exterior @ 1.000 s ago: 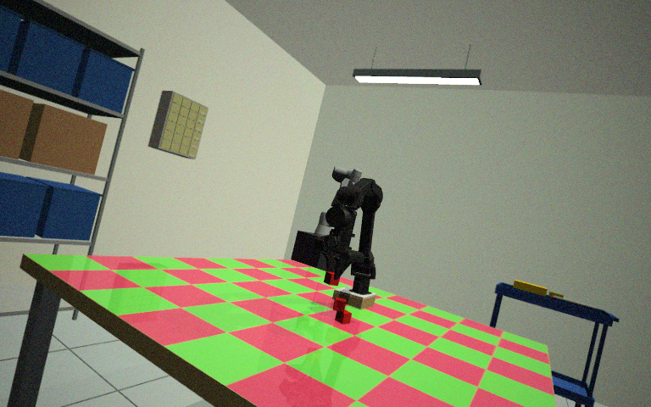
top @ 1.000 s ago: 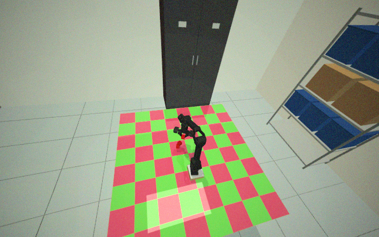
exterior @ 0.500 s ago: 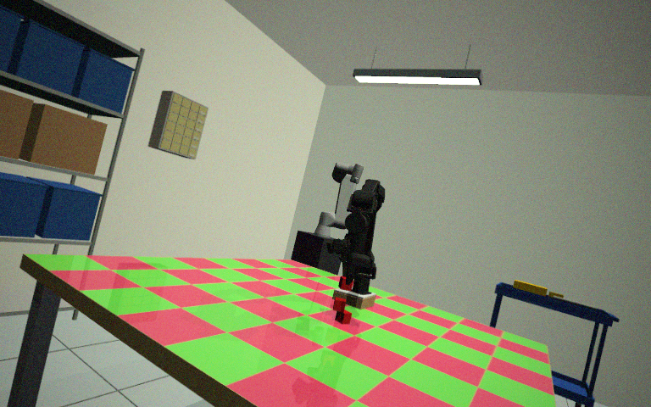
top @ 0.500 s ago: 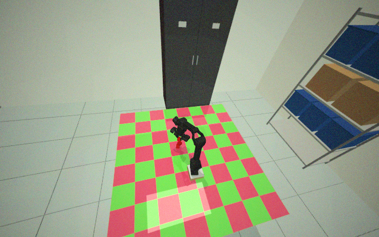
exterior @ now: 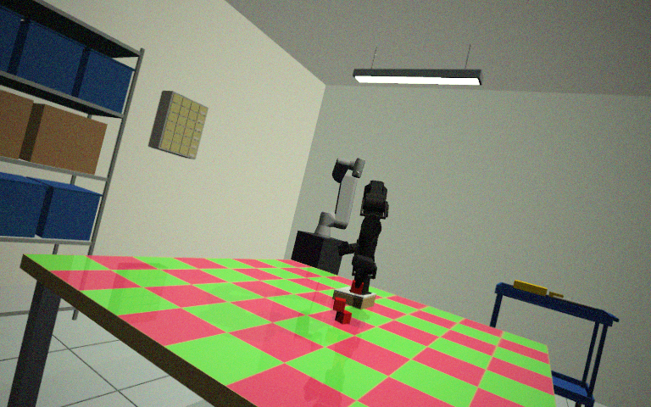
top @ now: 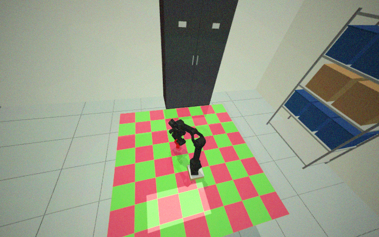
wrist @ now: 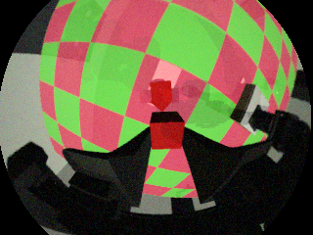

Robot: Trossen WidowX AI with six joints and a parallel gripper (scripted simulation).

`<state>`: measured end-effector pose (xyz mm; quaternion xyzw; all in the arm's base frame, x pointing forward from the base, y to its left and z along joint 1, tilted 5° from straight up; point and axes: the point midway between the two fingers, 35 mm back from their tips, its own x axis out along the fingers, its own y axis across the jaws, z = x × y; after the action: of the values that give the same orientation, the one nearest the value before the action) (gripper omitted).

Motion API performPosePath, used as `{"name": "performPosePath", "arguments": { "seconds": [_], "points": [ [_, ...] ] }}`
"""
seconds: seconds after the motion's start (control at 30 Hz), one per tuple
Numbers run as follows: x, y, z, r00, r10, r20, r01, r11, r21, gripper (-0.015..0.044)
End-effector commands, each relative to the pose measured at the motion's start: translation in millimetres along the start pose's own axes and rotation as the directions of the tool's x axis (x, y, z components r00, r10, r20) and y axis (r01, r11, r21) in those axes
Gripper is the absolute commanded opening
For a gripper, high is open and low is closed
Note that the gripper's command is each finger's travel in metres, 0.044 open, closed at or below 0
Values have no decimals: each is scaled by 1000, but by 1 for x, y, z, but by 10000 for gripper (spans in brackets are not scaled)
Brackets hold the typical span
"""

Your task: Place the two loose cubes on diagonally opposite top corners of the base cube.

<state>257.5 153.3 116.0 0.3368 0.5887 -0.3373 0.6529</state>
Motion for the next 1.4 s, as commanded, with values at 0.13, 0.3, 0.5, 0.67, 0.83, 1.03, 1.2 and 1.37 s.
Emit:
{"name": "performPosePath", "arguments": {
  "seconds": [0.13, 0.3, 0.5, 0.67, 0.83, 1.03, 1.2, 1.37],
  "points": [
    [11, -1, -2, 1000, 0, 5, -1, 1000, 25, 105],
    [27, -2, -2, 1000, 0, 5, -1, 1000, 29, 105],
    [31, -2, -2, 1000, 0, 5, 0, 1000, 31, 105],
    [31, -2, -2, 1000, 0, 5, 0, 1000, 31, 105],
    [33, -2, -2, 1000, 0, 5, -1, 1000, 30, 105],
    [47, -1, -2, 1000, 1, 5, -1, 1000, 27, 105],
    [59, 0, -2, 1000, 0, 5, -1, 1000, 26, 105],
    [61, 0, -2, 1000, 0, 5, -1, 1000, 26, 105]
  ]
}}
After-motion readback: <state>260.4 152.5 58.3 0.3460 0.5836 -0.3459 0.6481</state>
